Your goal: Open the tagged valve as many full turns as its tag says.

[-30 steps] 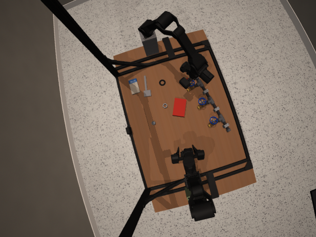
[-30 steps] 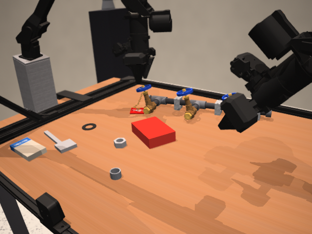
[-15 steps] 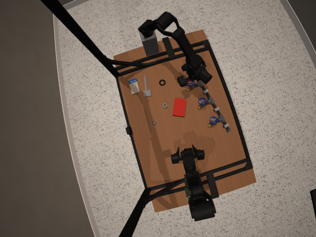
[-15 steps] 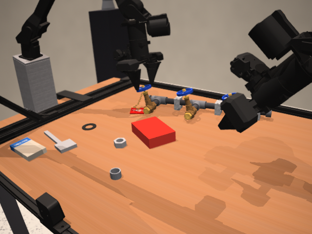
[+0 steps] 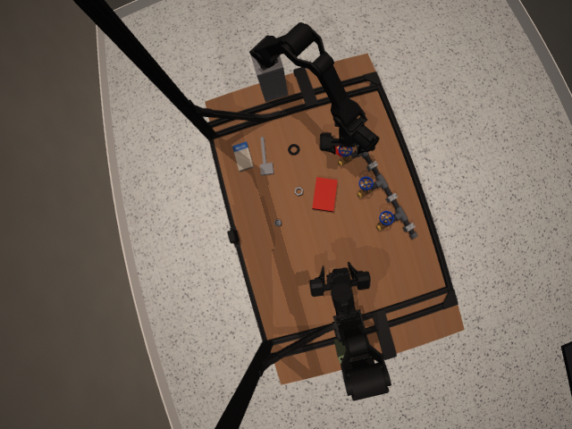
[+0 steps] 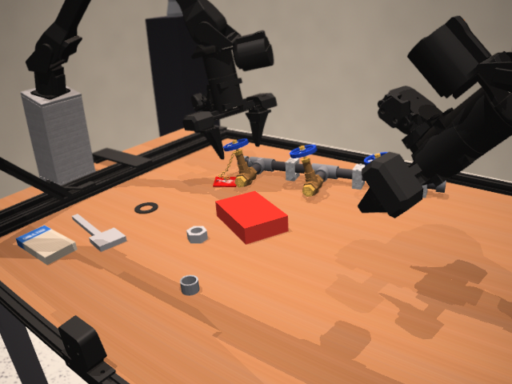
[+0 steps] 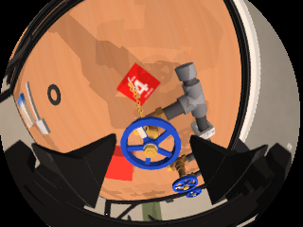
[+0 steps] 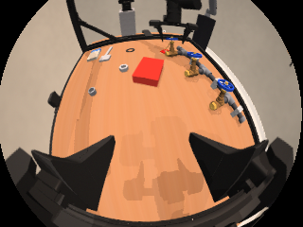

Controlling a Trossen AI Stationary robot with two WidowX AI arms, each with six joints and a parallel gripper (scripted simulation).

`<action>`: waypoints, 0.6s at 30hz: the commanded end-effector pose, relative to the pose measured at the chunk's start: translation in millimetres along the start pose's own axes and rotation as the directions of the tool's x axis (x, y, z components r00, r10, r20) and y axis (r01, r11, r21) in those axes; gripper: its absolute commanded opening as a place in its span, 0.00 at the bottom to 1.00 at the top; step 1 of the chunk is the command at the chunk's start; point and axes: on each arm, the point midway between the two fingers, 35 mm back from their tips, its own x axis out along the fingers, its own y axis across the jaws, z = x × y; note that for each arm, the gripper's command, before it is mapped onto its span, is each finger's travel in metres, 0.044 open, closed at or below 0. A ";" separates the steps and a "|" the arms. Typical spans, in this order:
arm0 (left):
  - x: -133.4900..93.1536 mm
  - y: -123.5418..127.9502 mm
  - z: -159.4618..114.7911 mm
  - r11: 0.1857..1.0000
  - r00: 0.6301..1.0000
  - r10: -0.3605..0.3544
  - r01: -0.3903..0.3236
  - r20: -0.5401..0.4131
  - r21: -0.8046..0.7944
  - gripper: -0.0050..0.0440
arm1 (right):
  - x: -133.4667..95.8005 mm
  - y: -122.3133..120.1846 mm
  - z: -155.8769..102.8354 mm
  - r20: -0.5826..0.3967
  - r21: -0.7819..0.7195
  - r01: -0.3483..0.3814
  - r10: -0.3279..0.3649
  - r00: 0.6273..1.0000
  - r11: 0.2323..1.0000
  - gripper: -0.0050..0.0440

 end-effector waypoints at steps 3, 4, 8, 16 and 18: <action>9.0 2.5 2.3 0.981 0.999 -0.030 0.034 -0.022 0.190 0.92 | 0.0 0.0 0.2 0.001 0.000 0.000 0.000 1.000 1.000 0.92; 10.5 2.8 2.4 0.973 0.999 -0.036 0.042 -0.029 0.229 0.92 | 0.0 0.0 0.2 0.001 0.000 0.000 0.000 1.000 1.000 0.92; 15.9 4.2 3.0 0.923 0.997 -0.061 0.076 -0.053 0.378 0.92 | 0.0 0.0 0.2 0.001 0.000 0.000 0.000 1.000 1.000 0.92; 16.8 4.4 3.1 0.912 0.996 -0.065 0.083 -0.057 0.403 0.92 | 0.0 0.0 0.2 0.001 0.000 0.000 0.000 1.000 1.000 0.92; 16.8 4.4 3.1 0.912 0.996 -0.065 0.083 -0.057 0.403 0.92 | 0.0 0.0 0.2 0.001 0.000 0.000 0.000 1.000 1.000 0.92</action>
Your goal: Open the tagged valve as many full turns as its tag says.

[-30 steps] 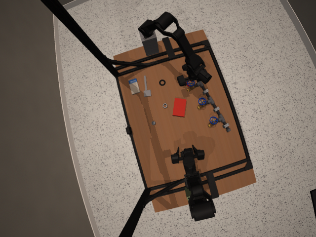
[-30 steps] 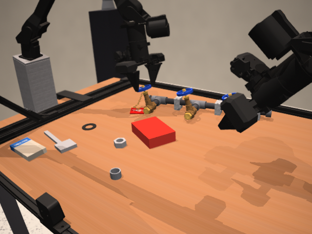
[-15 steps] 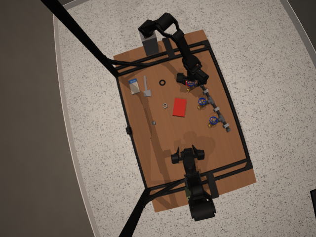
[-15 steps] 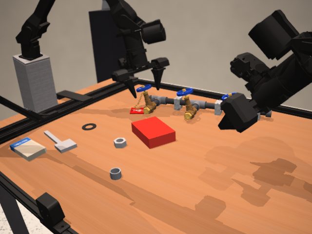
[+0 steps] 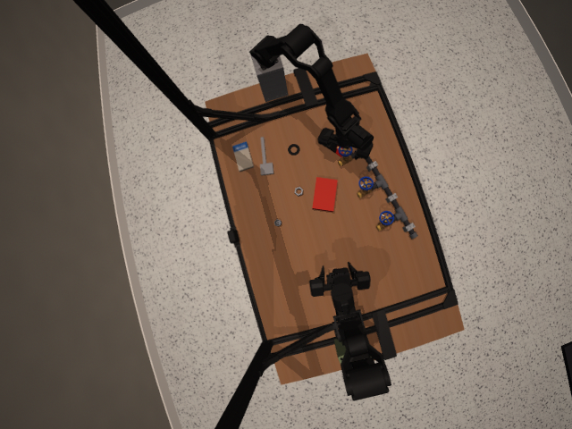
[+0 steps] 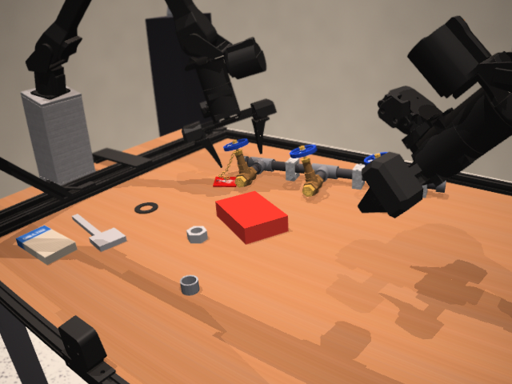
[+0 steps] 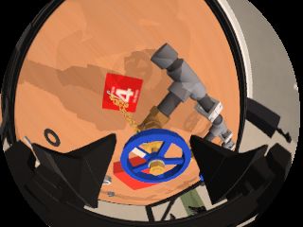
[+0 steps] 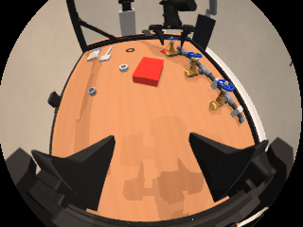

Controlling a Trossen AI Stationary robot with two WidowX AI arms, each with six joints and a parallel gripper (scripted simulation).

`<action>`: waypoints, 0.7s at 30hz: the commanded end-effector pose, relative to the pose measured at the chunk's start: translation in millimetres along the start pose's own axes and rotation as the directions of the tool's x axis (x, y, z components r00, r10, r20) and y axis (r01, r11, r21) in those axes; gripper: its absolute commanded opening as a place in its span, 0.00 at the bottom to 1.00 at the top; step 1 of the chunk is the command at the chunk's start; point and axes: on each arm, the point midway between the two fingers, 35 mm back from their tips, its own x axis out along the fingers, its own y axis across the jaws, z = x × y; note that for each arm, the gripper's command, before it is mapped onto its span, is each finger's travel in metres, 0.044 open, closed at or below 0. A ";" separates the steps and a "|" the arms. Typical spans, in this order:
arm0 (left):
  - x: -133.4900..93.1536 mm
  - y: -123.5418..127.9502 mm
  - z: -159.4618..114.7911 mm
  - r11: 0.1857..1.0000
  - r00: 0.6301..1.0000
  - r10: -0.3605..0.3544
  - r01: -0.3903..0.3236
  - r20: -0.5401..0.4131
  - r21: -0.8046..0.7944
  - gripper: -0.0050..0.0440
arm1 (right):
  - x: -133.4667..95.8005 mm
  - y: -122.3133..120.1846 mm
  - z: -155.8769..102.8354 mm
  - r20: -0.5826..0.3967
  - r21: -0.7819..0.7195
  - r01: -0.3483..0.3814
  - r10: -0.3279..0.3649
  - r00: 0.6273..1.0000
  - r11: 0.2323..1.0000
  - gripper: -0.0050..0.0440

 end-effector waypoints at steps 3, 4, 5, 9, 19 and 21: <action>0.9 0.7 0.9 1.000 1.000 -0.002 0.002 0.004 0.007 0.92 | 0.0 0.0 0.2 0.001 0.000 0.000 0.000 1.000 1.000 0.92; 0.9 0.7 0.9 1.000 1.000 -0.002 0.002 0.004 0.007 0.92 | 0.0 0.0 0.2 0.001 0.000 0.000 0.000 1.000 1.000 0.92; 0.9 0.7 0.9 1.000 1.000 -0.002 0.002 0.004 0.007 0.92 | 0.0 0.0 0.2 0.001 0.000 0.000 0.000 1.000 1.000 0.92; 0.9 0.7 0.9 1.000 1.000 -0.002 0.002 0.004 0.007 0.92 | 0.0 0.0 0.2 0.001 0.000 0.000 0.000 1.000 1.000 0.92; 0.9 0.7 0.9 1.000 1.000 -0.002 0.002 0.004 0.007 0.58 | 0.0 0.0 0.2 0.001 0.000 0.000 0.000 1.000 1.000 0.92; 0.9 0.7 0.9 1.000 1.000 -0.002 0.002 0.004 0.007 0.48 | 0.0 0.0 0.2 0.001 0.000 0.000 0.000 1.000 1.000 0.92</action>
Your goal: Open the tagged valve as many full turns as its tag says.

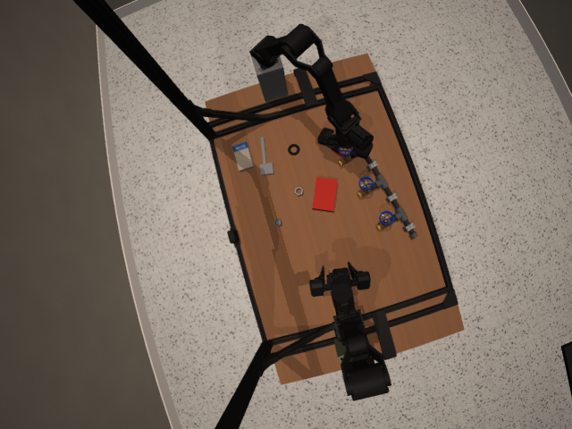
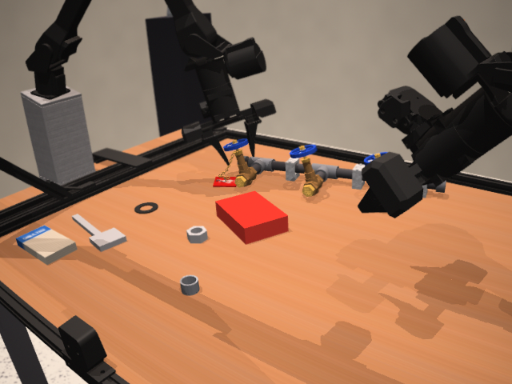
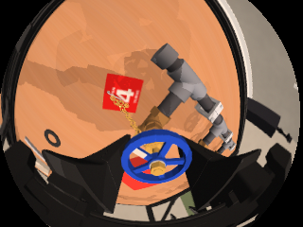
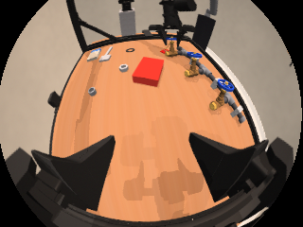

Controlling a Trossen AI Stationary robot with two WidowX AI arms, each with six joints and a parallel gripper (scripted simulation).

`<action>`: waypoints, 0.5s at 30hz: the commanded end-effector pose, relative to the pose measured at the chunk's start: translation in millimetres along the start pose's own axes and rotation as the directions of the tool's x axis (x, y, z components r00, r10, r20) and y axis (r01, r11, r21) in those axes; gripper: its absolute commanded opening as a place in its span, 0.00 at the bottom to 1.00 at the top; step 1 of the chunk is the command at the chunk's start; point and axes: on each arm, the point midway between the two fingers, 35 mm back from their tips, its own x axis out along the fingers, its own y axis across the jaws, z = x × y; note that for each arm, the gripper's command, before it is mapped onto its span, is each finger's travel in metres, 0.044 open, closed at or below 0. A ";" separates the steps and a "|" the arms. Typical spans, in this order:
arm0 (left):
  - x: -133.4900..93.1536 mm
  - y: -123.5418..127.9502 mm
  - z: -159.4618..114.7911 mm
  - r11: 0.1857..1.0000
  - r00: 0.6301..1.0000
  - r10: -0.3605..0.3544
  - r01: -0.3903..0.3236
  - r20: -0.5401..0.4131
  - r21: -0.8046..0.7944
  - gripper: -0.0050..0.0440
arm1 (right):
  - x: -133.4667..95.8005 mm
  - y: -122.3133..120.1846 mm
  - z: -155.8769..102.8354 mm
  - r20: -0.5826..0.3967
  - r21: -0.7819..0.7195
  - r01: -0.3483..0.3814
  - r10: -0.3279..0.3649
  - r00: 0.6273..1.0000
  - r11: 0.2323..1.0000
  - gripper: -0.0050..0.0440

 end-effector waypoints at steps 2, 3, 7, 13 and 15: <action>0.6 0.0 0.6 1.000 1.000 -0.002 0.002 0.004 0.004 0.43 | 0.0 0.0 0.2 0.001 0.000 0.000 0.000 1.000 1.000 0.92; 0.6 0.0 0.6 1.000 1.000 -0.002 0.002 0.004 0.004 0.43 | 0.0 0.0 0.2 0.001 0.000 0.000 0.000 1.000 1.000 0.92; 0.6 0.0 0.6 1.000 1.000 -0.002 0.002 0.004 0.004 0.28 | 0.0 0.0 0.2 0.001 0.000 0.000 0.000 1.000 1.000 0.92; 0.0 -0.1 0.0 0.991 1.000 -0.001 0.001 0.000 -0.137 0.10 | 0.0 0.0 0.0 0.000 0.000 0.000 0.000 1.000 1.000 0.92; 0.0 -0.2 0.0 0.953 1.000 -0.001 0.001 0.000 -0.304 0.10 | 0.0 0.0 0.0 0.000 0.000 0.000 0.000 1.000 1.000 0.92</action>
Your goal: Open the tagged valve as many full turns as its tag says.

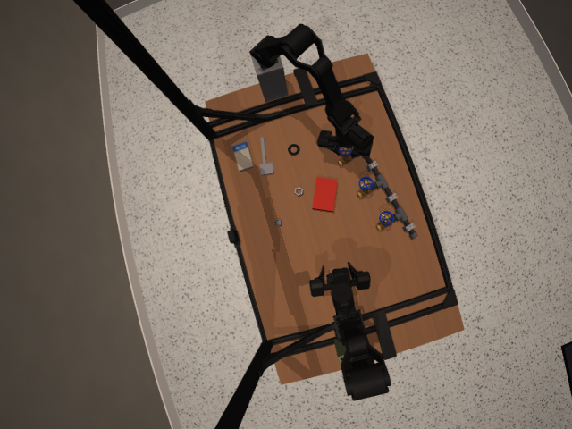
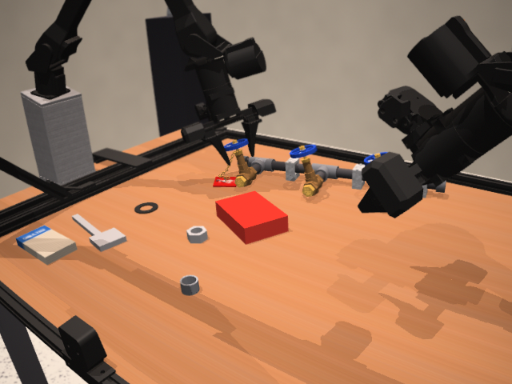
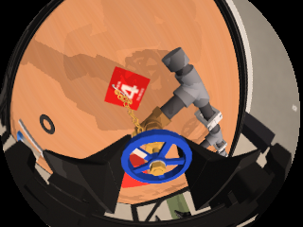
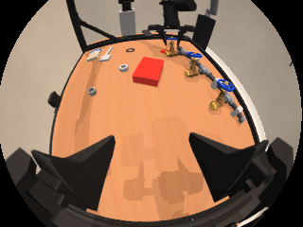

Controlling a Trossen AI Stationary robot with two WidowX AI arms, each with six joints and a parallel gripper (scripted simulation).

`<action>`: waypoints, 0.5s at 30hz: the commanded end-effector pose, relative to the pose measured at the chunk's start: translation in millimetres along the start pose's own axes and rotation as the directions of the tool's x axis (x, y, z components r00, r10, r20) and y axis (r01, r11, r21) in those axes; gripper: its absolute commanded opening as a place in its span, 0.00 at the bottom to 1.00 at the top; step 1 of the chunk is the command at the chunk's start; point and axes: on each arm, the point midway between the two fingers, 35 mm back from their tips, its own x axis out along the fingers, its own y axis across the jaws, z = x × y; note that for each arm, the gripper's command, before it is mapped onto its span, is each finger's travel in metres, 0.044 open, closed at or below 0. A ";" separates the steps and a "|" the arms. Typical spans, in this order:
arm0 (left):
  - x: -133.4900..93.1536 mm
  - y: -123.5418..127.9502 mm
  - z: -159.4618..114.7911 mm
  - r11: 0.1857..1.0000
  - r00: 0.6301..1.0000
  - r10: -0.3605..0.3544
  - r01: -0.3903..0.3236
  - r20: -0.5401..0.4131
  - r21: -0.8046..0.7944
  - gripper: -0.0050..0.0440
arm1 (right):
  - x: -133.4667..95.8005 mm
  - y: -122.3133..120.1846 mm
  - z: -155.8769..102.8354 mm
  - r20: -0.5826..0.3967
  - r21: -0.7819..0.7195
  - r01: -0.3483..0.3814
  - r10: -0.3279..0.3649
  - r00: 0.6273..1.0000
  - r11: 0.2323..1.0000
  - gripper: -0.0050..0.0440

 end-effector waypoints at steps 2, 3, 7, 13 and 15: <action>0.0 -0.2 0.1 0.962 1.000 -0.001 0.001 -0.001 -0.275 0.10 | 0.0 0.0 0.0 0.000 0.000 0.000 0.000 1.000 1.000 0.92; 0.0 -0.2 0.1 0.943 1.000 -0.002 0.001 -0.001 -0.332 0.10 | 0.0 0.0 0.0 0.000 0.000 0.000 0.000 1.000 1.000 0.92; 0.0 -0.3 0.1 0.839 1.000 -0.003 0.002 -0.001 -0.545 0.10 | 0.0 0.0 0.0 0.000 0.000 0.000 0.000 1.000 1.000 0.92; 0.0 -0.4 0.2 0.660 1.000 -0.004 0.002 -0.001 -0.751 0.10 | 0.0 0.0 0.0 0.000 0.000 0.000 0.000 1.000 1.000 0.92; 0.0 -0.5 0.3 0.565 1.000 -0.004 0.002 0.000 -0.825 0.10 | 0.0 0.0 0.0 0.000 0.000 0.000 0.000 1.000 1.000 0.92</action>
